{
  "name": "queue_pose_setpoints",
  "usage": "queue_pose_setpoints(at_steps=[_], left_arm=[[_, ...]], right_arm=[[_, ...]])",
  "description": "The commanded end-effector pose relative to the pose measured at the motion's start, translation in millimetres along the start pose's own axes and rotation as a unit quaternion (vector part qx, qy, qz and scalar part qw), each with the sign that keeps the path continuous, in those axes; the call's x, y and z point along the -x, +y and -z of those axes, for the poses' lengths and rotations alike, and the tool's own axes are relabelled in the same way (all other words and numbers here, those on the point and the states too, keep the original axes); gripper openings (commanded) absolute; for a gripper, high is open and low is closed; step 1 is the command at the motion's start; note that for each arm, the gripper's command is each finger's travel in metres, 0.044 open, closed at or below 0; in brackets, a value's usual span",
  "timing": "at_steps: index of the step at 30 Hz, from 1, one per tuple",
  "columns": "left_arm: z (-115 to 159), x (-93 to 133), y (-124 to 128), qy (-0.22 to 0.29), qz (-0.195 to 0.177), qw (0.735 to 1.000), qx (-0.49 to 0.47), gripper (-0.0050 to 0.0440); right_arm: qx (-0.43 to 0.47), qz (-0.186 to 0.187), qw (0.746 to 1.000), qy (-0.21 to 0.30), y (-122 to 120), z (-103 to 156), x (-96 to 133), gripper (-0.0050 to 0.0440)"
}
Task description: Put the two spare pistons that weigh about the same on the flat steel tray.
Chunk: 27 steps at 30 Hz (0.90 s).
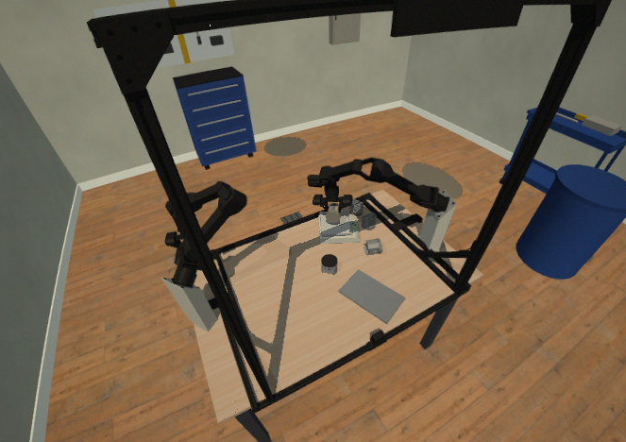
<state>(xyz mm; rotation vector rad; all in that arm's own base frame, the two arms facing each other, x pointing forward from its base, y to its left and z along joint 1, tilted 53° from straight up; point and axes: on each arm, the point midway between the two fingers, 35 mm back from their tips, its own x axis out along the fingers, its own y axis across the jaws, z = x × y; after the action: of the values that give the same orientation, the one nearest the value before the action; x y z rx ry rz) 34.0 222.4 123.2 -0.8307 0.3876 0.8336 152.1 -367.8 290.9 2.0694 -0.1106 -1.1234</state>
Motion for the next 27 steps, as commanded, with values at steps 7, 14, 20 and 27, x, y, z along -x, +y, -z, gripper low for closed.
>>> queue_pose_setpoints(at_steps=[7,14,20,27], left_arm=[[0.0,0.0,-0.3,0.000,0.001,1.000,0.000,0.0440],[0.0,0.0,-0.3,0.000,0.001,1.000,0.000,0.0440],[0.0,0.0,-0.3,0.000,0.001,1.000,0.000,0.0440],[0.0,0.0,-0.3,0.000,0.001,1.000,0.000,0.0440]], right_arm=[[-0.005,0.002,1.000,-0.002,-0.9,-2.1,-14.7,0.0158],[-0.005,0.002,1.000,-0.002,-0.8,-2.1,-26.4,0.0158],[-0.005,0.002,1.000,-0.002,-0.8,-2.2,-27.1,0.0378],[-0.005,0.002,1.000,-0.002,-0.8,-2.2,-27.1,0.0378]])
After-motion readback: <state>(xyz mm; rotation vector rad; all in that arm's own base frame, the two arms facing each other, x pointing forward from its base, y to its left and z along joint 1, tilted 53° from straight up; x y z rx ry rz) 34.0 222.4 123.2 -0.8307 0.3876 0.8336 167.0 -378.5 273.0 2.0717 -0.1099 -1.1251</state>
